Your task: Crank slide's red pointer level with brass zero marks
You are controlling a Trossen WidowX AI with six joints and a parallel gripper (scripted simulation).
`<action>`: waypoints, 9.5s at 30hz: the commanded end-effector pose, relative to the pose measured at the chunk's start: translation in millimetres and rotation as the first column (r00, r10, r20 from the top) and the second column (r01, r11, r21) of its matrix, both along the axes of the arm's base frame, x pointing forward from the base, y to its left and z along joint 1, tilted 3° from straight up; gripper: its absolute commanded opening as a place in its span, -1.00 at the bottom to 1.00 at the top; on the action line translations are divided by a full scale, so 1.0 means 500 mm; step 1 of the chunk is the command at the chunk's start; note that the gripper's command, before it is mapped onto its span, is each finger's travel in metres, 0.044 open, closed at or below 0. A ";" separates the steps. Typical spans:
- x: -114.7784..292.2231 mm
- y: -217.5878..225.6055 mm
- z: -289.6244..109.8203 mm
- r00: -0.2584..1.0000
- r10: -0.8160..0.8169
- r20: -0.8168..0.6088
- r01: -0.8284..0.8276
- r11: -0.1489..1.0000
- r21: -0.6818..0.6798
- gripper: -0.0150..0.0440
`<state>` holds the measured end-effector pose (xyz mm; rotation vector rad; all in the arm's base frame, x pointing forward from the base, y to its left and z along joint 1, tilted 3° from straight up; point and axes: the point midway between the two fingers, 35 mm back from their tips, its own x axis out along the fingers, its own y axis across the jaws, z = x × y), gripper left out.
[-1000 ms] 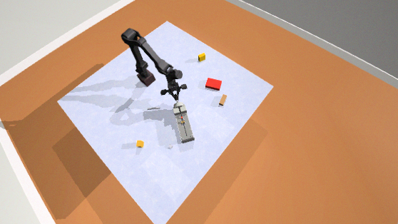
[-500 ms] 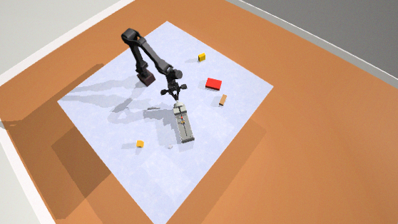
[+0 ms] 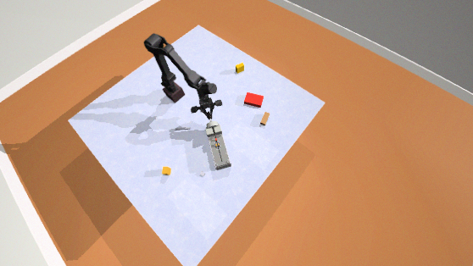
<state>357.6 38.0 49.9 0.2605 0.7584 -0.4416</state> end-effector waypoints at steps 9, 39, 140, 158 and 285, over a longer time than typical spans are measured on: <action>-0.001 -0.002 -0.001 1.000 0.000 -0.003 0.000 1.000 -0.009 -0.49; 0.000 0.000 0.000 1.000 0.000 0.000 0.000 1.000 -0.001 -0.14; 0.145 -0.125 0.211 0.976 0.196 -0.094 -0.194 0.981 0.026 1.00; -0.002 -0.012 0.205 1.000 0.000 -0.002 0.000 1.000 -0.010 1.00; -0.018 -0.035 -0.019 1.000 0.000 -0.004 0.000 1.000 -0.011 -0.49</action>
